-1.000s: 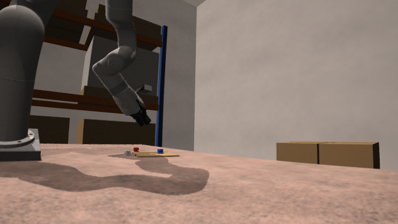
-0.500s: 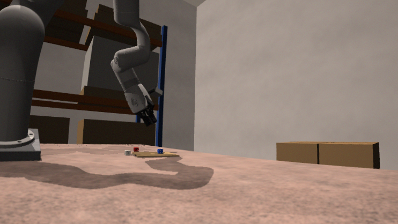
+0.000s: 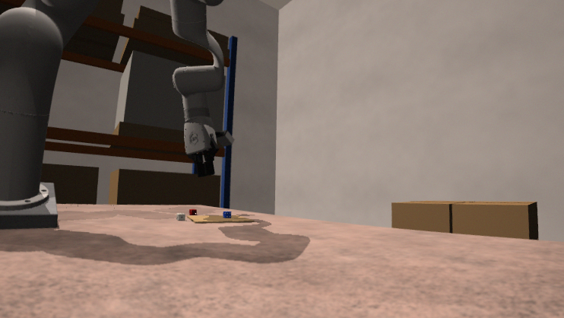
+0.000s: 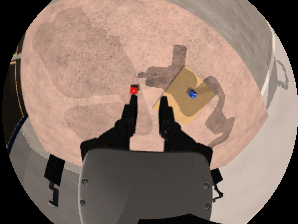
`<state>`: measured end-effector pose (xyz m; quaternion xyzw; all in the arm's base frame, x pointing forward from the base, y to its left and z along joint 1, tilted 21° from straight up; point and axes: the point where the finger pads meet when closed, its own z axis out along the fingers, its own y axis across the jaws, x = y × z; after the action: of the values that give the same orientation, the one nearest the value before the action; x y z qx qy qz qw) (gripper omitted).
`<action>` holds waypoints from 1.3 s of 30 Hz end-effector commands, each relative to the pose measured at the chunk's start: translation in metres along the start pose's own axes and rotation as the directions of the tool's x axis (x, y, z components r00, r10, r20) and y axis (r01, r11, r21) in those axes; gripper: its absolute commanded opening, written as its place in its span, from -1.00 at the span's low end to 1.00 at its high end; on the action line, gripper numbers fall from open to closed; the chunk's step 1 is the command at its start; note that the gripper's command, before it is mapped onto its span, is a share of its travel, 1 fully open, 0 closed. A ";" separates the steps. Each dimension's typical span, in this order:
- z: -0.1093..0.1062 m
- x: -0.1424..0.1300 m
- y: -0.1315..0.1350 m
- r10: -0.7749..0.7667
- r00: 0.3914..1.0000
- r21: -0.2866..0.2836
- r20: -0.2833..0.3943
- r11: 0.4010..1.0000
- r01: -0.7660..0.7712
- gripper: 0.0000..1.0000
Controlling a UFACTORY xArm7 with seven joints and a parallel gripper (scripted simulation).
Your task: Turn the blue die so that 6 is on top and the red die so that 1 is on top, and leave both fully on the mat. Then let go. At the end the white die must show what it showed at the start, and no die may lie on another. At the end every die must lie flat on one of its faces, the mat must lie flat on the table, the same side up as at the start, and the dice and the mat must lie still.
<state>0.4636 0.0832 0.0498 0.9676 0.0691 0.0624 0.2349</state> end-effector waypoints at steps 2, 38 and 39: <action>-0.007 -0.002 -0.012 -0.046 0.992 0.080 0.117 0.996 0.037 -0.38; -0.006 -0.007 -0.023 0.205 0.961 0.082 0.187 0.971 -0.223 1.00; -0.005 -0.007 -0.023 0.246 0.950 0.074 0.191 0.962 -0.264 1.00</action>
<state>0.4536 0.1039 0.0447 0.9834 -0.0032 -0.0148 0.1811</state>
